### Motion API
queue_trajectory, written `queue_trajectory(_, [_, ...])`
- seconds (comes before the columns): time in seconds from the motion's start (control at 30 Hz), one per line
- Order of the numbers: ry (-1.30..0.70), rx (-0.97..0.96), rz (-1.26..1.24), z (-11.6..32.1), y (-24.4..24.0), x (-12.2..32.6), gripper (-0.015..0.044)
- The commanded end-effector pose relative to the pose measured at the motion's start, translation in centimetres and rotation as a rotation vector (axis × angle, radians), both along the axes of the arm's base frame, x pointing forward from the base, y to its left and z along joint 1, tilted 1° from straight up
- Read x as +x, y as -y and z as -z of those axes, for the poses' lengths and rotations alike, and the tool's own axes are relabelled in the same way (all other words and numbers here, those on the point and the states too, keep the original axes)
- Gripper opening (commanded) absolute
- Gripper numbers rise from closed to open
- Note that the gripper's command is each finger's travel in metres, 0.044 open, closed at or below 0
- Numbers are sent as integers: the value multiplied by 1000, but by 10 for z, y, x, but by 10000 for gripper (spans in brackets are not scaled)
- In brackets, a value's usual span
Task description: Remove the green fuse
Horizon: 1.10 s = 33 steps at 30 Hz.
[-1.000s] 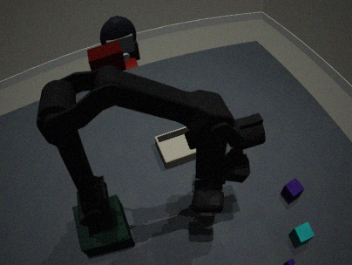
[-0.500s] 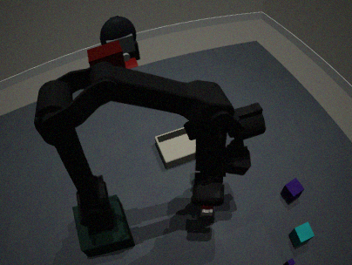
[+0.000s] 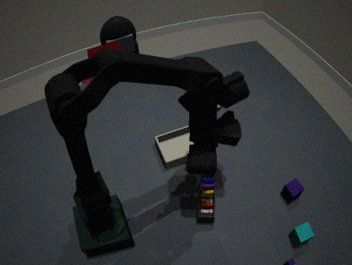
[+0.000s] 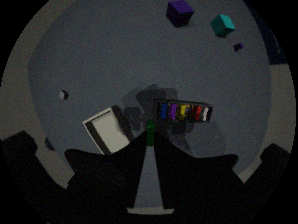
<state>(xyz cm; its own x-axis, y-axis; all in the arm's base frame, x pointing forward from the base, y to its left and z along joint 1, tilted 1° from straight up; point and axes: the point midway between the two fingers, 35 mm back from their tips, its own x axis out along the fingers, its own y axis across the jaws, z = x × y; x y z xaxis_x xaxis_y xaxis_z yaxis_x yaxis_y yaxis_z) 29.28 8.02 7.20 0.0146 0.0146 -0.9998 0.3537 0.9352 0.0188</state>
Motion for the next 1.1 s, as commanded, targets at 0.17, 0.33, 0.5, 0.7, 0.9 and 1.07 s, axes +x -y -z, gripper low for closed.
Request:
queue_trajectory(0.17, [-5,3,2,0,-54,-4,0])
queue_trajectory(0.33, [-6,6,2,0,-83,-11,0])
queue_trajectory(0.5, [-7,8,2,0,-111,-20,0])
queue_trajectory(0.7, [-8,9,2,0,-119,-23,0])
queue_trajectory(0.9, [-8,9,2,7,-120,-23,0])
queue_trajectory(1.07, [-8,9,2,15,-120,-23,0])
